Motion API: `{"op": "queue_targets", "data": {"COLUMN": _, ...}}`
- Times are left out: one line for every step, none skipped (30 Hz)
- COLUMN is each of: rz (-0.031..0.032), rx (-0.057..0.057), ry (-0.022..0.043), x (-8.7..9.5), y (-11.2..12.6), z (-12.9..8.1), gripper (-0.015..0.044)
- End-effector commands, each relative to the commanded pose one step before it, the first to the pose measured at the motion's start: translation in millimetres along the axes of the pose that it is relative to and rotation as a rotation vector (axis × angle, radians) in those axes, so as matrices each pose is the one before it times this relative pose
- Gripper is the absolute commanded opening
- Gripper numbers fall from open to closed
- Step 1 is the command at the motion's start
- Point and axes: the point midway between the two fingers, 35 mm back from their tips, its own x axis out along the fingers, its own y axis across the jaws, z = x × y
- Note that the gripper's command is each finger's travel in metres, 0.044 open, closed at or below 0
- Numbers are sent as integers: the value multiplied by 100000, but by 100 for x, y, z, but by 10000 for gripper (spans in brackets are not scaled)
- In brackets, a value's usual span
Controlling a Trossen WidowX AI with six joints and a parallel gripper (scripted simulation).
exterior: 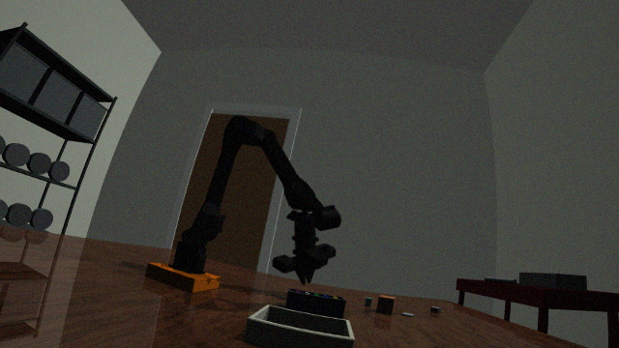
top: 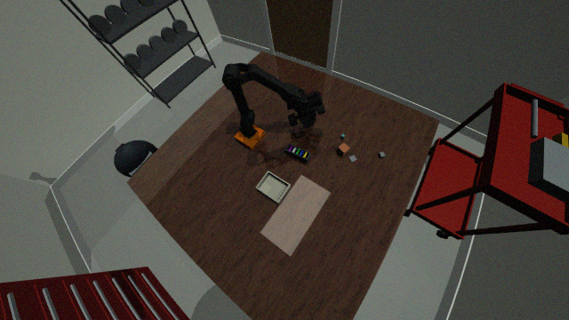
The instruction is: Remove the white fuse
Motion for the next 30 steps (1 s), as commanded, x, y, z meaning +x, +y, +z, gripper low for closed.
{"op": "queue_targets", "data": {"rz": -8652, "rx": 20559, "ry": -12408, "x": -2691, "y": -1330, "z": 5811, "gripper": 74}}
{"op": "queue_targets", "data": {"rz": -2862, "rx": 5815, "ry": -3065, "x": -630, "y": -400, "z": 1664, "gripper": 74}}
{"op": "queue_targets", "data": {"rz": -2918, "rx": 5801, "ry": -2934, "x": -624, "y": -421, "z": 1654, "gripper": 74}}
{"op": "queue_targets", "data": {"rz": -2977, "rx": 5780, "ry": -2802, "x": -616, "y": -443, "z": 1643, "gripper": 74}}
{"op": "queue_targets", "data": {"rz": -3040, "rx": 5752, "ry": -2671, "x": -607, "y": -466, "z": 1633, "gripper": 74}}
{"op": "queue_targets", "data": {"rz": -2851, "rx": 5623, "ry": -2294, "x": -553, "y": -537, "z": 1426, "gripper": 74}}
{"op": "queue_targets", "data": {"rz": -2907, "rx": 5614, "ry": -2216, "x": -544, "y": -553, "z": 1425, "gripper": 74}}
{"op": "queue_targets", "data": {"rz": -2850, "rx": 5382, "ry": -2055, "x": -511, "y": -546, "z": 1370, "gripper": 74}}
{"op": "queue_targets", "data": {"rz": -2143, "rx": 3964, "ry": -1472, "x": -366, "y": -408, "z": 1015, "gripper": 74}}
{"op": "queue_targets", "data": {"rz": -1298, "rx": 2366, "ry": -862, "x": -213, "y": -245, "z": 610, "gripper": 74}}
{"op": "queue_targets", "data": {"rz": -435, "rx": 787, "ry": -284, "x": -70, "y": -81, "z": 204, "gripper": 74}}
{"op": "queue_targets", "data": {"rz": 0, "rx": 0, "ry": 0, "x": 0, "y": 0, "z": 0, "gripper": 74}}
{"op": "queue_targets", "data": {"rz": 0, "rx": 0, "ry": 0, "x": 0, "y": 0, "z": 0, "gripper": 74}}
{"op": "queue_targets", "data": {"rz": 0, "rx": 0, "ry": 0, "x": 0, "y": 0, "z": 0, "gripper": 74}}
{"op": "queue_targets", "data": {"rz": 0, "rx": 0, "ry": 0, "x": 0, "y": 0, "z": 0, "gripper": 74}}
{"op": "queue_targets", "data": {"rz": 0, "rx": 0, "ry": 0, "x": 16, "y": 0, "z": -1, "gripper": 74}}
{"op": "queue_targets", "data": {"rz": 0, "rx": 0, "ry": 0, "x": 33, "y": -1, "z": -1, "gripper": 74}}
{"op": "queue_targets", "data": {"rz": 0, "rx": 0, "ry": 0, "x": 47, "y": -1, "z": -2, "gripper": 74}}
{"op": "queue_targets", "data": {"rz": 0, "rx": 0, "ry": 0, "x": 63, "y": -2, "z": -3, "gripper": 74}}
{"op": "queue_targets", "data": {"rz": 0, "rx": 0, "ry": 0, "x": 78, "y": -3, "z": -3, "gripper": 74}}
{"op": "queue_targets", "data": {"rz": -1, "rx": 0, "ry": 1, "x": 91, "y": -3, "z": -4, "gripper": 74}}
{"op": "queue_targets", "data": {"rz": -1, "rx": 0, "ry": 1, "x": 98, "y": -4, "z": -4, "gripper": 74}}
{"op": "queue_targets", "data": {"rz": -1, "rx": 0, "ry": 1, "x": 99, "y": -4, "z": -4, "gripper": 74}}
{"op": "queue_targets", "data": {"rz": -1, "rx": 0, "ry": 1, "x": 99, "y": -5, "z": -4, "gripper": 74}}
{"op": "queue_targets", "data": {"rz": -1, "rx": 0, "ry": 1, "x": 99, "y": -5, "z": -4, "gripper": 74}}
{"op": "queue_targets", "data": {"rz": -1, "rx": 0, "ry": 1, "x": 99, "y": -6, "z": -4, "gripper": 74}}
{"op": "queue_targets", "data": {"rz": -1, "rx": 0, "ry": 1, "x": 99, "y": -6, "z": -4, "gripper": 74}}
{"op": "queue_targets", "data": {"rz": -1, "rx": 0, "ry": 1, "x": 99, "y": -6, "z": -4, "gripper": 74}}
{"op": "queue_targets", "data": {"rz": -1, "rx": 0, "ry": 1, "x": 99, "y": -7, "z": -4, "gripper": 74}}
{"op": "queue_targets", "data": {"rz": -1, "rx": 0, "ry": 1, "x": 98, "y": -7, "z": -4, "gripper": 74}}
